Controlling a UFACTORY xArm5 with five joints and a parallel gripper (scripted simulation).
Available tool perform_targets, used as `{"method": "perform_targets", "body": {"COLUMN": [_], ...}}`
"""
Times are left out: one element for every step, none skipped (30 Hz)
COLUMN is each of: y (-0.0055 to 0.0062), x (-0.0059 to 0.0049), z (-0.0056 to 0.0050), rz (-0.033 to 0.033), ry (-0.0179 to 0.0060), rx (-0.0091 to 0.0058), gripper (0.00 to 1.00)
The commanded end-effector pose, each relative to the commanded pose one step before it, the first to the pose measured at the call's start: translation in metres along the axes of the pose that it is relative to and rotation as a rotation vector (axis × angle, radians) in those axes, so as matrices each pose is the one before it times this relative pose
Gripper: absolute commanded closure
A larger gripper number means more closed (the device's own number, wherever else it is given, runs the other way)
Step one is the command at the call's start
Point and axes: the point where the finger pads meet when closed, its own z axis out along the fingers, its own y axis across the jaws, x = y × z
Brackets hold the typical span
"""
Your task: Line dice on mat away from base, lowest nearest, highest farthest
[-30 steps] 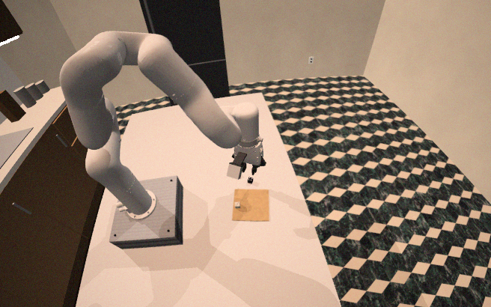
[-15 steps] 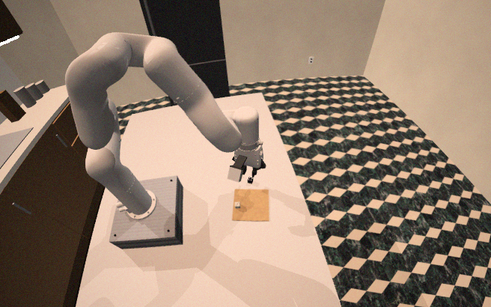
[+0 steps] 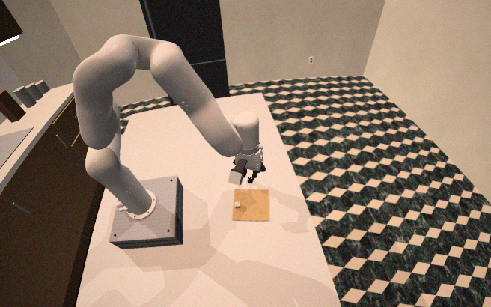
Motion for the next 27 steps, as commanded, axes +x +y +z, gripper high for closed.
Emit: {"method": "perform_targets", "body": {"y": [-0.0013, -0.00004, 0.0, 0.0, -0.00003, -0.00003, -0.00002, -0.00002, -0.00002, -0.00001, -0.00001, -0.00001, -0.00001, -0.00001, 0.0, 0.0, 0.0, 0.0, 0.0, 0.0, 0.0, 0.0, 0.0, 0.0, 0.0, 0.0, 0.0], "x": [-0.001, 0.0, 0.0, 0.0, 0.0, 0.0, 0.00001, 0.00001, 0.00001, 0.00001, 0.00001, 0.00001, 0.00001, 0.0, 0.0, 0.0, 0.0, 0.0, 0.0, 0.0, 0.0, 0.0, 0.0, 0.0, 0.0, 0.0, 0.0], "z": [0.00429, 0.00106, 0.0, 0.0, 0.00099, 0.00091, 0.00084, 0.00076, 0.00068, 0.0006, 0.00052, 0.00044, 0.00037, 0.0003, 0.00023, 0.00017, 0.00012, 0.00008, 0.00004, 0.0, 0.0, 0.00002, 0.0, 0.0, 0.0, 0.0, 0.0], "rz": [-0.00001, 0.0, 0.0, 0.0, 0.0, 0.0, 0.0, 0.0, 0.0, 0.0, 0.0, 0.0, 0.0, 0.0, 0.0, 0.0, 0.0, 0.0, 0.0, 0.0, 0.0, 0.0, 0.0, 0.0, 0.0, 0.0, 0.0], "ry": [-0.00248, 0.0, 0.0, 0.0, 0.0, 0.0, 0.0, 0.0, 0.0, 0.0, 0.0, 0.0, 0.0, 0.0, 0.0, 0.0, 0.0, 0.0, 0.0, 0.0, 0.0, 0.0, 0.0, 0.0, 0.0, 0.0, 0.0], "rx": [0.00274, 0.0, 0.0, 0.0, 0.0, 0.0, 0.0, 0.0, 0.0, 0.0, 0.0, 0.0, 0.0, 0.0, 0.0, 0.0, 0.0, 0.0, 0.0, 0.0, 0.0, 0.0, 0.0, 0.0, 0.0, 0.0, 0.0], "gripper": [0.64, 0.64, 0.64, 0.64, 0.64, 0.64, 0.64, 0.64, 0.64, 0.64, 0.64, 0.64, 0.64, 0.64, 0.64, 0.64, 0.64, 0.64, 0.64, 0.64, 0.64, 0.64, 0.64, 0.64, 0.64, 0.64, 0.64]}}
